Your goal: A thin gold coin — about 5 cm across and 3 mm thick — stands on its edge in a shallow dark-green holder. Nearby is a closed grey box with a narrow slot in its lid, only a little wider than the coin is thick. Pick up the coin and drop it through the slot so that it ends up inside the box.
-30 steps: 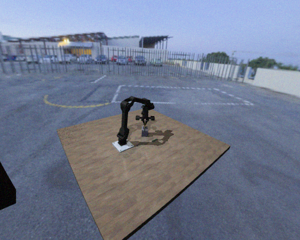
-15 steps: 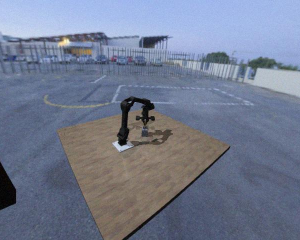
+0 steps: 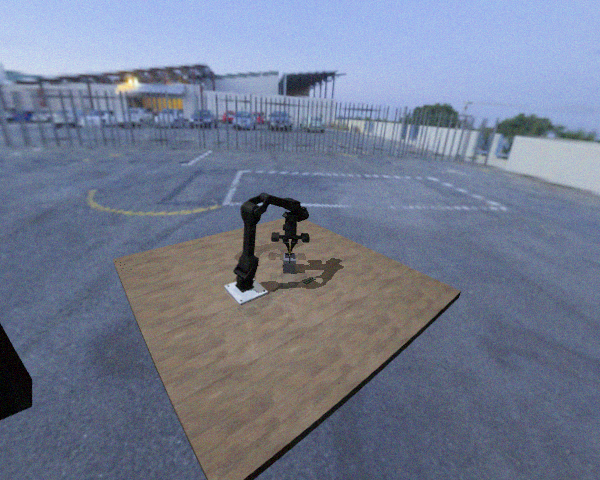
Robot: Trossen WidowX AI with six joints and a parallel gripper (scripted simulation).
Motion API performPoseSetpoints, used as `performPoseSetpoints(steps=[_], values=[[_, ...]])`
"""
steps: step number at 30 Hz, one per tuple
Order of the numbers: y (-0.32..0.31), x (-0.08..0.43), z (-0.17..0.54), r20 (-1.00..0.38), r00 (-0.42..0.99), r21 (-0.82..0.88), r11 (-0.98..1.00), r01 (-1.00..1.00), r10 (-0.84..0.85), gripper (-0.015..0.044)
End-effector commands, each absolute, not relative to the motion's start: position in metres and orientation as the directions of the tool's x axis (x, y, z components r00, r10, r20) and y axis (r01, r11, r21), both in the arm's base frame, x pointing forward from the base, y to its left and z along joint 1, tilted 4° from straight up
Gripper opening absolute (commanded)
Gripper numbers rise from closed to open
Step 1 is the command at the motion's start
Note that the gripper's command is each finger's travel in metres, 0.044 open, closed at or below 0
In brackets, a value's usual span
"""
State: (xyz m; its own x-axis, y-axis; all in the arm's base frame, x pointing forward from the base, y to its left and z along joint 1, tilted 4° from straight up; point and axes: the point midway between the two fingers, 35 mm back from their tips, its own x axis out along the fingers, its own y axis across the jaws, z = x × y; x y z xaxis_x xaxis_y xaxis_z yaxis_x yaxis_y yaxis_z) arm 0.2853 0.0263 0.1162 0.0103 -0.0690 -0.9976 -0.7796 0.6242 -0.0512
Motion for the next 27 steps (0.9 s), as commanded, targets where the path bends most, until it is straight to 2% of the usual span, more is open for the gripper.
performPoseSetpoints(steps=[1,27], values=[[0.0261,0.2850,0.1137,-0.998,0.009,-0.050,0.623,-0.781,-0.069,0.0000],[0.0253,0.2848,0.1045,-0.998,0.009,-0.050,0.621,-0.782,-0.069,0.0000]])
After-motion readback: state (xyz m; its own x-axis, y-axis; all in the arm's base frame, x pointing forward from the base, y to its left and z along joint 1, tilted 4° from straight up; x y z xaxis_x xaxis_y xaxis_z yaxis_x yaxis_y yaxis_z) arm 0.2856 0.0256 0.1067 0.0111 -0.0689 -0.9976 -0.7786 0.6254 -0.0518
